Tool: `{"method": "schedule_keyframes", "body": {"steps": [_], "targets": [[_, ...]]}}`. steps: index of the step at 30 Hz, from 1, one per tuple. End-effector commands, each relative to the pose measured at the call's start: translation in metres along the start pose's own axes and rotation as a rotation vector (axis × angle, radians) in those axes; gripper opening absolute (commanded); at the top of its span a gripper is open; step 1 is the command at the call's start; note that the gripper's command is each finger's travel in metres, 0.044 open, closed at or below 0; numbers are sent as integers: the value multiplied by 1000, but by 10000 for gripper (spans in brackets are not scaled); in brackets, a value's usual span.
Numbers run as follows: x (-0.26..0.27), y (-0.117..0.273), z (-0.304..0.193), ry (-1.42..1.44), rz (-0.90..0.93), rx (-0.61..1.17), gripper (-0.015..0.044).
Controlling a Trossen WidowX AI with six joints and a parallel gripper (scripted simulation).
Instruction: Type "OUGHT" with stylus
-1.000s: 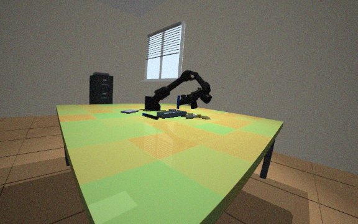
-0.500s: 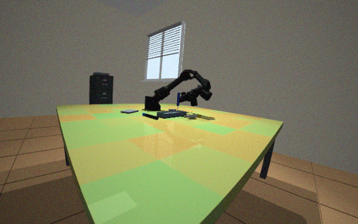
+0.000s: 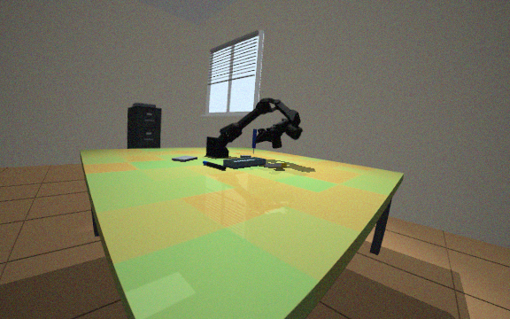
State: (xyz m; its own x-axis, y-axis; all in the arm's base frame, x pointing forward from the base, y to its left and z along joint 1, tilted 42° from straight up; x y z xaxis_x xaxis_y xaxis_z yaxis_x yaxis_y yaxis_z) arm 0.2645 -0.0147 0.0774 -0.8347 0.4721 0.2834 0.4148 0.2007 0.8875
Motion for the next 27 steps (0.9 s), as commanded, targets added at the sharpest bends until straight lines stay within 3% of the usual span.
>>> {"method": "schedule_keyframes", "body": {"steps": [1,17,27], "targets": [[-14,-7,-4,1,-4,0,0],[-111,-83,-47,2,-10,9,0],[-114,-89,-46,2,-9,10,0]]}}
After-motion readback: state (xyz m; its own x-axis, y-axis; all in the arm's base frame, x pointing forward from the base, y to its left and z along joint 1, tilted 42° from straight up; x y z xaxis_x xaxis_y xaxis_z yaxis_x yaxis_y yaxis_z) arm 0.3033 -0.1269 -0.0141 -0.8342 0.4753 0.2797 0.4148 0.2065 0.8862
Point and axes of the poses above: the point midway between the two fingers, 35 mm back from their tips, its own y axis back along the fingers, its own x axis across the jaws, z = x × y, the point moved 1 cm from there along y, back along the fingers, and after that the axes turned 5 degrees about -y, right-handed, at the moved point
